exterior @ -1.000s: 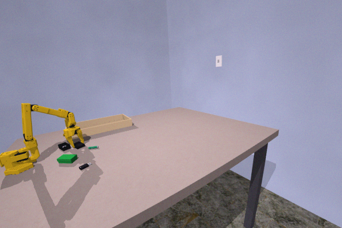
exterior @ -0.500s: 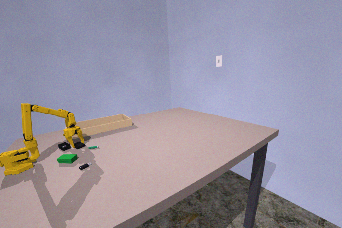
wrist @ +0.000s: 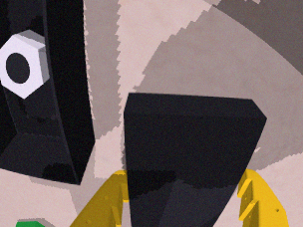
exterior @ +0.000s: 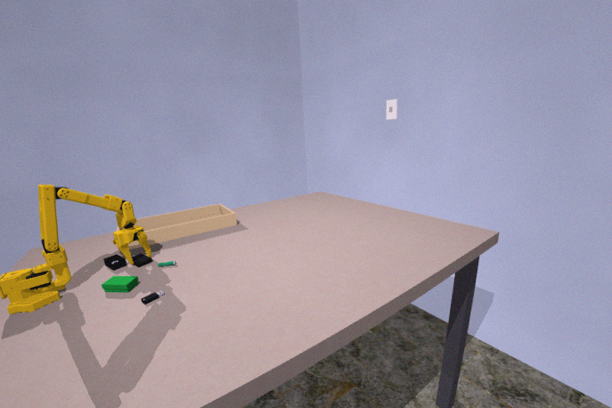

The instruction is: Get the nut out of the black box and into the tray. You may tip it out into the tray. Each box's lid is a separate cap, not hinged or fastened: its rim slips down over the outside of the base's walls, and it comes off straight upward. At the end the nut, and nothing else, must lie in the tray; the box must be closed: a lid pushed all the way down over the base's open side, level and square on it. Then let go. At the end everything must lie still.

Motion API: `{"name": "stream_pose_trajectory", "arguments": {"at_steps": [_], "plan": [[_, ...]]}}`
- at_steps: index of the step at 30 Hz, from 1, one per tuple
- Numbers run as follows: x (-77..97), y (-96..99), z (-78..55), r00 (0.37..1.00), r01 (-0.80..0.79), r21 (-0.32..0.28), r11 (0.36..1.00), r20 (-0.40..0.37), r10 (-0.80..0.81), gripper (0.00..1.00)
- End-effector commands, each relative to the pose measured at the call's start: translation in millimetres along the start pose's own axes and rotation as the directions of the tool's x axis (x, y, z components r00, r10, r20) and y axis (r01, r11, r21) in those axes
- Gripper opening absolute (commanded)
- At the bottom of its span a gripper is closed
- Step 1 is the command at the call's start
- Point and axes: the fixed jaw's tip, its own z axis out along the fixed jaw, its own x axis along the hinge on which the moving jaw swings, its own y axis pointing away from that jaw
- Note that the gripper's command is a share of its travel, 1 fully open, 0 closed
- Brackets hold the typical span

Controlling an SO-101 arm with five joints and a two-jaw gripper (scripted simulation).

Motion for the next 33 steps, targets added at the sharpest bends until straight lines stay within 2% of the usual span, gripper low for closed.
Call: {"name": "stream_pose_trajectory", "arguments": {"at_steps": [1,16,24,33], "plan": [[2.1,-2.7,-1.5,1.000,0.001,0.022,1.000,0.000,-0.001,0.29],[2.1,-3.3,-4.9,1.000,0.001,0.022,1.000,0.000,-0.001,0.29],[2.2,-4.4,-13.7,1.000,0.001,0.022,1.000,0.000,-0.001,0.29],[2.3,-4.9,-34.8,1.000,0.001,0.022,1.000,0.000,-0.001,0.29]]}}
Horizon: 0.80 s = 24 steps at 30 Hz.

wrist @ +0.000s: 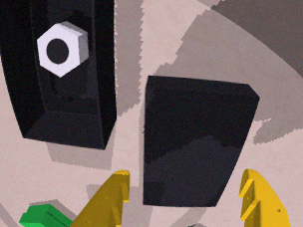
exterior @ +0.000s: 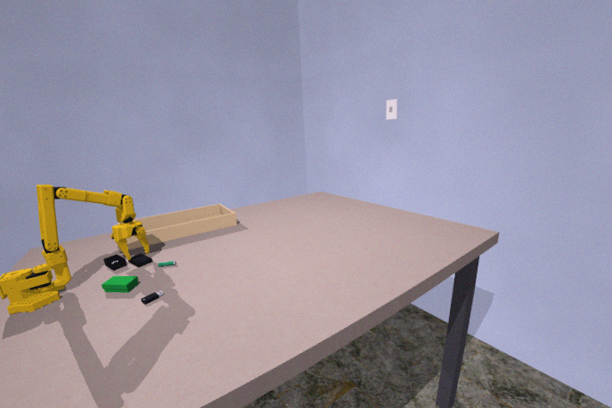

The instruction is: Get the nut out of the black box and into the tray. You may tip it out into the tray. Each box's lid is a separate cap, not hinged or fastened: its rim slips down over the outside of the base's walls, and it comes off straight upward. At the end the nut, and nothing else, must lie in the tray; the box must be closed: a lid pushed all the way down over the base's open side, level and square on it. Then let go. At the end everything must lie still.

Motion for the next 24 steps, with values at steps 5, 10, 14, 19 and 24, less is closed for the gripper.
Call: {"name": "stream_pose_trajectory", "arguments": {"at_steps": [5,10,14,19,24], "plan": [[2.4,-6.9,-31.5,1.000,0.001,0.069,0.998,-0.002,-0.001,0.29],[2.3,-5.8,-37.3,1.000,0.001,0.069,0.998,-0.002,-0.001,0.29],[2.3,-4.6,-42.7,1.000,0.001,0.069,0.998,-0.002,-0.001,0.29],[2.2,-3.8,-45.8,1.000,0.001,0.069,0.998,-0.002,-0.001,0.29],[2.2,-3.7,-46.2,1.000,0.001,0.069,0.998,-0.002,-0.001,0.29]]}}
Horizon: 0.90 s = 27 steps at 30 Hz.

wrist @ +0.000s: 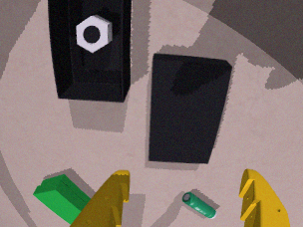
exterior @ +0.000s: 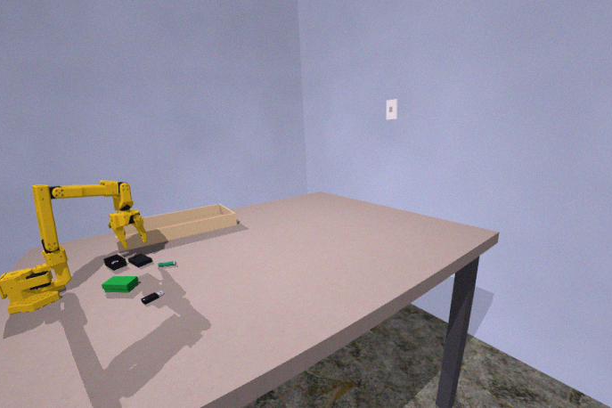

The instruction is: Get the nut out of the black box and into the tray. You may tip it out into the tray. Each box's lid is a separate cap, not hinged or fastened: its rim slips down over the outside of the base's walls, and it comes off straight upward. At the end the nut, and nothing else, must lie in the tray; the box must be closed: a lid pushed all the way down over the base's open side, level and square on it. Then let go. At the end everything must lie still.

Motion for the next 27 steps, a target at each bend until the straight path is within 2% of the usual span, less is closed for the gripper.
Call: {"name": "stream_pose_trajectory", "arguments": {"at_steps": [1,20,27], "plan": [[2.3,-6.0,-13.2,1.000,0.001,0.072,0.997,-0.002,-0.001,0.29],[2.4,-6.1,-13.4,1.000,0.001,0.072,0.997,-0.002,-0.001,0.29],[2.5,-8.4,-20.9,1.000,0.001,0.072,0.997,-0.002,-0.001,0.29]]}}
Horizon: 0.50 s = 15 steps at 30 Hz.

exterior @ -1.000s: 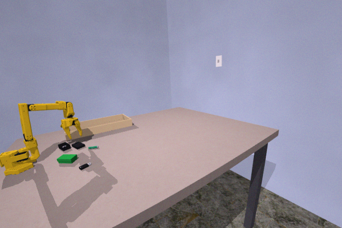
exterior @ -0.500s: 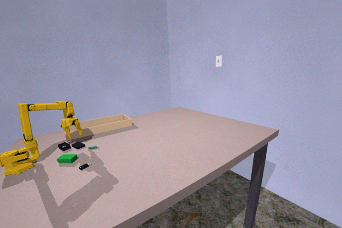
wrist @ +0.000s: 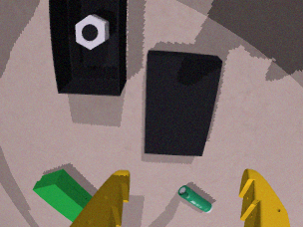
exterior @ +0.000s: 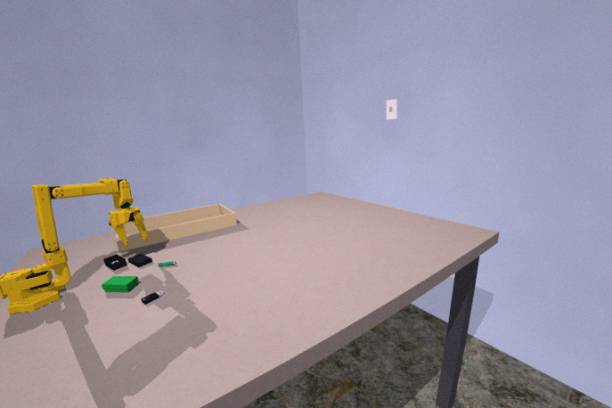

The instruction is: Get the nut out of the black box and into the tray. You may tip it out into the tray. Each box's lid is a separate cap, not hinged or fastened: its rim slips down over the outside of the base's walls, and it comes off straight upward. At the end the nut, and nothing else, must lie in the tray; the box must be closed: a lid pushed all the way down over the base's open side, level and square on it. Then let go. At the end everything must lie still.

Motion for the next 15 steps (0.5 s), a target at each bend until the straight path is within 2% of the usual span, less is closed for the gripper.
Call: {"name": "stream_pose_trajectory", "arguments": {"at_steps": [1,15], "plan": [[2.4,-6.9,-15.6,1.000,0.001,0.059,0.998,-0.002,-0.001,0.29],[2.5,-7.5,-17.9,1.000,0.001,0.059,0.998,-0.002,-0.001,0.29]]}}
